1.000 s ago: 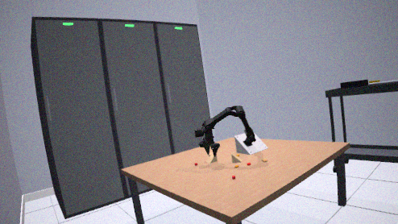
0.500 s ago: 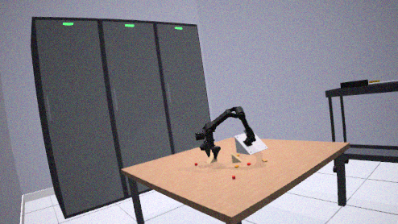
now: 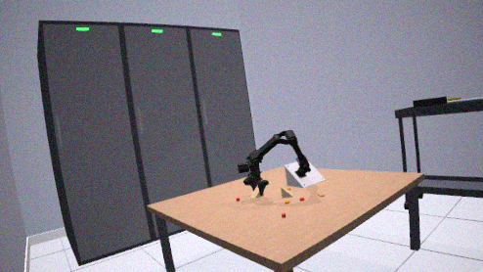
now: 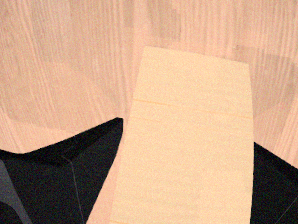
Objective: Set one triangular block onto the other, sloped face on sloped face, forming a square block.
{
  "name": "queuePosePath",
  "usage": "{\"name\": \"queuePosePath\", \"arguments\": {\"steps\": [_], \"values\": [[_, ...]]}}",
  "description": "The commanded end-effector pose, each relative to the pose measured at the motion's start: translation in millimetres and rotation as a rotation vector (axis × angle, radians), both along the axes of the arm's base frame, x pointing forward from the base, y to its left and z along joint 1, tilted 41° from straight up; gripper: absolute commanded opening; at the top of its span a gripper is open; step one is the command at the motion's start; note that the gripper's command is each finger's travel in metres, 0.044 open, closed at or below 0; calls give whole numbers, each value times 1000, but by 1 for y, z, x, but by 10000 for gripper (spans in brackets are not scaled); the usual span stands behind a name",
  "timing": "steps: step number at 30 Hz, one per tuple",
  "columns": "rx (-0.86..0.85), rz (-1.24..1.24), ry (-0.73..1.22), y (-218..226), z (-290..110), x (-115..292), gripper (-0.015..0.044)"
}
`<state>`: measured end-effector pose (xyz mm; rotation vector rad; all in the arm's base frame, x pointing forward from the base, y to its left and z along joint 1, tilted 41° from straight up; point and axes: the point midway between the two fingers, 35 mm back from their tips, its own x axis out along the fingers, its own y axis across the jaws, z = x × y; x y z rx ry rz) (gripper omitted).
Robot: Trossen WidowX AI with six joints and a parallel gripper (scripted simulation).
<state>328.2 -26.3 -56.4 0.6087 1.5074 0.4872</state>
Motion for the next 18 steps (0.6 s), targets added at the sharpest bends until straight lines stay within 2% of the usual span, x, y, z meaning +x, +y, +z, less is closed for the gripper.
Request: {"name": "queuePosePath", "arguments": {"steps": [1,7,15,18], "values": [[5,-5,8,1,-2,-1,250],[5,-5,8,1,-2,-1,210],[3,-3,5,-9,9,0,0],[1,-2,1,-17,20,-1,0]]}}
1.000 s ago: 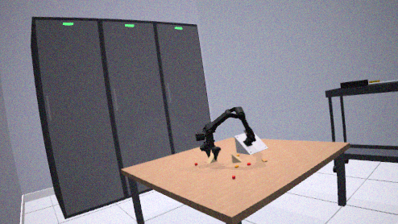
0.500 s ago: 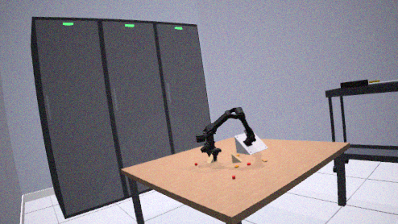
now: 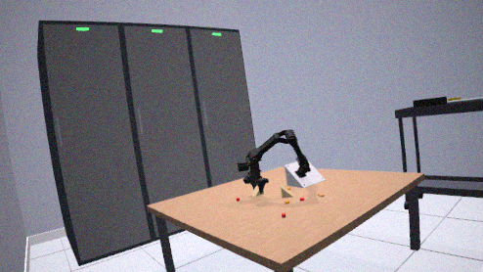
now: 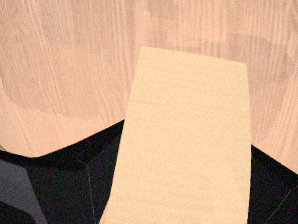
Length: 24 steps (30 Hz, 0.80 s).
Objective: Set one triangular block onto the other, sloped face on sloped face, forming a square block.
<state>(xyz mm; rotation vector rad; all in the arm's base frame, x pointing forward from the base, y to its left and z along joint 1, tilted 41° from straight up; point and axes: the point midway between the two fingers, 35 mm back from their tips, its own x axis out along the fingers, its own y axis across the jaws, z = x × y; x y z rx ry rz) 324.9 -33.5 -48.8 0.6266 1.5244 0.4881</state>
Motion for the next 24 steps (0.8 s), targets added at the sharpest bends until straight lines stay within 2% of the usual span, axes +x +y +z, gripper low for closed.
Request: {"name": "queuePosePath", "arguments": {"steps": [1,18,24], "values": [[-10,2,-20,-12,14,3,0],[-5,-27,8,-11,12,2,0],[-4,-116,84,-11,12,2,0]]}}
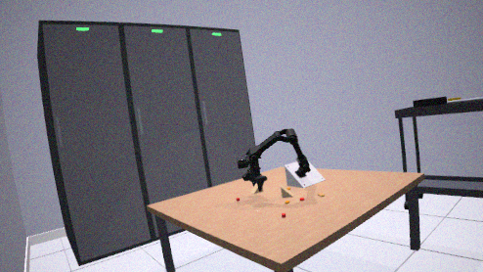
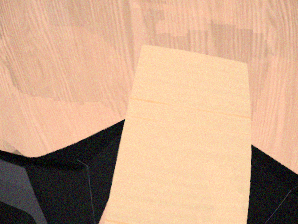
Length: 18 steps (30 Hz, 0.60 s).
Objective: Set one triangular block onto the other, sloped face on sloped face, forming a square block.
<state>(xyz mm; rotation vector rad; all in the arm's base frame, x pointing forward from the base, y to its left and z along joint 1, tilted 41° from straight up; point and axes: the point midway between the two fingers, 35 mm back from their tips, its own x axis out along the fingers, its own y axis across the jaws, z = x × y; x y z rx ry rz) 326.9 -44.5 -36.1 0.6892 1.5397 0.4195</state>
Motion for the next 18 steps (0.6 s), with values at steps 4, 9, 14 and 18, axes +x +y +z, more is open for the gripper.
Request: {"name": "queuePosePath", "arguments": {"steps": [4,9,14,18], "values": [[3,-144,122,0,-1,0,0],[6,-259,219,0,-1,0,0],[8,-374,317,0,0,0,0],[9,-430,364,0,0,0,0]]}}
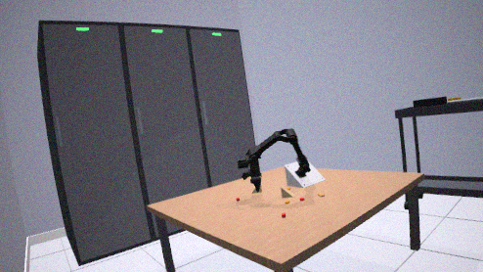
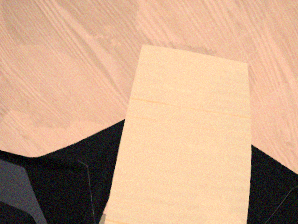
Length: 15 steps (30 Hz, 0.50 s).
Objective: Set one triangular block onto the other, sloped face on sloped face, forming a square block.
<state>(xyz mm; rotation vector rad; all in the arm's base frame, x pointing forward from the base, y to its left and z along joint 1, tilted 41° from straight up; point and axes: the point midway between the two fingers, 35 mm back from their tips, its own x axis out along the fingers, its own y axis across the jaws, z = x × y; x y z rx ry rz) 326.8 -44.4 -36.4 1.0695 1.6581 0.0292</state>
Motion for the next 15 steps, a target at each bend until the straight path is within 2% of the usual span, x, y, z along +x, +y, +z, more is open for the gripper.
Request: {"name": "queuePosePath", "arguments": {"steps": [1,15], "values": [[1,-69,58,0,0,0,0],[7,-357,302,0,0,0,0]]}}
